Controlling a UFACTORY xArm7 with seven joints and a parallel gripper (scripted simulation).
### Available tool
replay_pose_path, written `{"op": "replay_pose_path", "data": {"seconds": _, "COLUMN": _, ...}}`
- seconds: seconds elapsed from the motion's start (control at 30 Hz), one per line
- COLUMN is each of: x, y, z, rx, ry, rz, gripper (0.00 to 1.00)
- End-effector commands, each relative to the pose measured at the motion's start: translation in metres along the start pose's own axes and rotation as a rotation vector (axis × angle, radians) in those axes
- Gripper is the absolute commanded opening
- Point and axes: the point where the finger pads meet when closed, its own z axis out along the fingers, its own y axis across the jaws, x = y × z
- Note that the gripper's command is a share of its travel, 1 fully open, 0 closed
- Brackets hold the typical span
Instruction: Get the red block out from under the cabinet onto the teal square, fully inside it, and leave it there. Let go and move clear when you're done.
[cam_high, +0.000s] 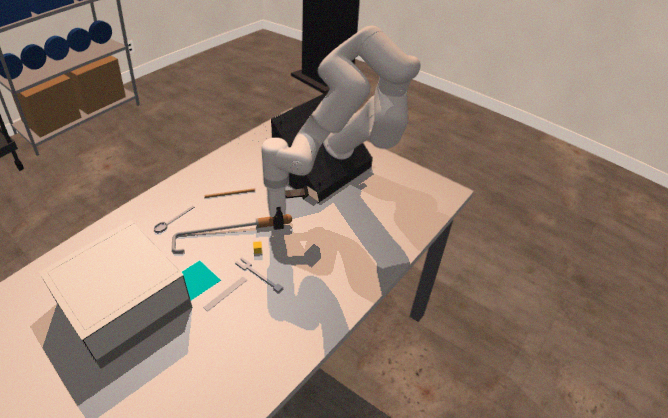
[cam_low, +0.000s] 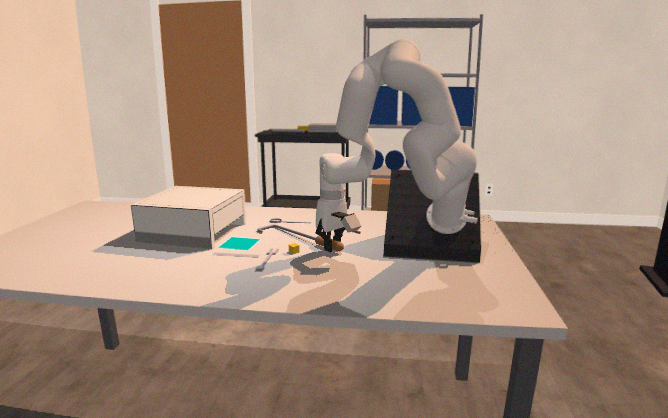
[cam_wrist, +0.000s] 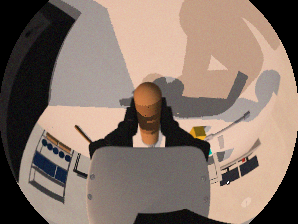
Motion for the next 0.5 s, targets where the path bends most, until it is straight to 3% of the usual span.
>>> {"op": "replay_pose_path", "data": {"seconds": 0.0, "x": -0.011, "y": -0.008, "z": -0.001, "rx": -0.003, "ry": -0.003, "rz": -0.055, "gripper": 0.0}}
{"op": "replay_pose_path", "data": {"seconds": 0.47, "x": -0.039, "y": -0.033, "z": -0.001, "rx": -0.003, "ry": -0.003, "rz": -0.227, "gripper": 0.0}}
